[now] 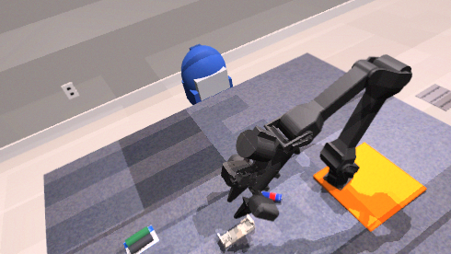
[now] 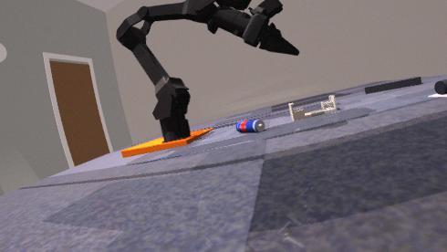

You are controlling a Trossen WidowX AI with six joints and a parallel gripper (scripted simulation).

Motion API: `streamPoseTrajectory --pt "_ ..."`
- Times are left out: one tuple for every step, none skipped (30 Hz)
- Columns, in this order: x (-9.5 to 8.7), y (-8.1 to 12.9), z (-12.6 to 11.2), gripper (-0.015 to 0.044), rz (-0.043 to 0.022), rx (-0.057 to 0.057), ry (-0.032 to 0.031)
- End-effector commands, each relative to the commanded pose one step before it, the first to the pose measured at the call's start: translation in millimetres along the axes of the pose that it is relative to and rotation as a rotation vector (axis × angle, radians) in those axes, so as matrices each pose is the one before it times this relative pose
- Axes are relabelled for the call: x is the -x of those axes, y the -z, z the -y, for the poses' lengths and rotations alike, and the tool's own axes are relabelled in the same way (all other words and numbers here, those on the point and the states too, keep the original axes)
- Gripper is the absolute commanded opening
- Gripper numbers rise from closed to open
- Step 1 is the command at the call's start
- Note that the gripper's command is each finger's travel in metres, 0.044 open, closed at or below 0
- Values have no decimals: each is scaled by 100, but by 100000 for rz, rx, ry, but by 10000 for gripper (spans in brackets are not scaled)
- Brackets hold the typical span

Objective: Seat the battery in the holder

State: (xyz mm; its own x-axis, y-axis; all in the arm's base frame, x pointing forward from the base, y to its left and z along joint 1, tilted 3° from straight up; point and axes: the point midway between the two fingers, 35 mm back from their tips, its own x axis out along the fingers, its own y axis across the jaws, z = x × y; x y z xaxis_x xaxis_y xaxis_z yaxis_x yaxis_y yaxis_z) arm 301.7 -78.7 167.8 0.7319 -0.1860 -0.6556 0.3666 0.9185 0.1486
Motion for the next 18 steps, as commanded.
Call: streamPoseTrajectory --pt "-146 6540 5139 237 -39720 -26425 17340" --pt "-214 876 918 237 -6347 -4549 2806" --pt "-197 862 920 237 -6429 -4701 2815" --pt "-178 846 918 237 -6501 -4834 2813" --pt "-157 836 919 237 -6613 -4982 2823" --pt "-108 597 672 237 -4887 -3713 2059" --pt "-65 361 415 237 -3036 -2317 1267" --pt "-22 118 138 237 -1012 -774 421" --pt "0 0 0 237 0 0 0" --pt "0 0 0 237 0 0 0" --pt "0 0 0 237 0 0 0" --pt "0 0 0 237 0 0 0" --pt "0 0 0 237 0 0 0" --pt "0 0 0 237 0 0 0" --pt "0 0 0 237 0 0 0" --pt "0 0 0 237 0 0 0" --pt "0 0 0 237 0 0 0" --pt "0 0 0 237 0 0 0"
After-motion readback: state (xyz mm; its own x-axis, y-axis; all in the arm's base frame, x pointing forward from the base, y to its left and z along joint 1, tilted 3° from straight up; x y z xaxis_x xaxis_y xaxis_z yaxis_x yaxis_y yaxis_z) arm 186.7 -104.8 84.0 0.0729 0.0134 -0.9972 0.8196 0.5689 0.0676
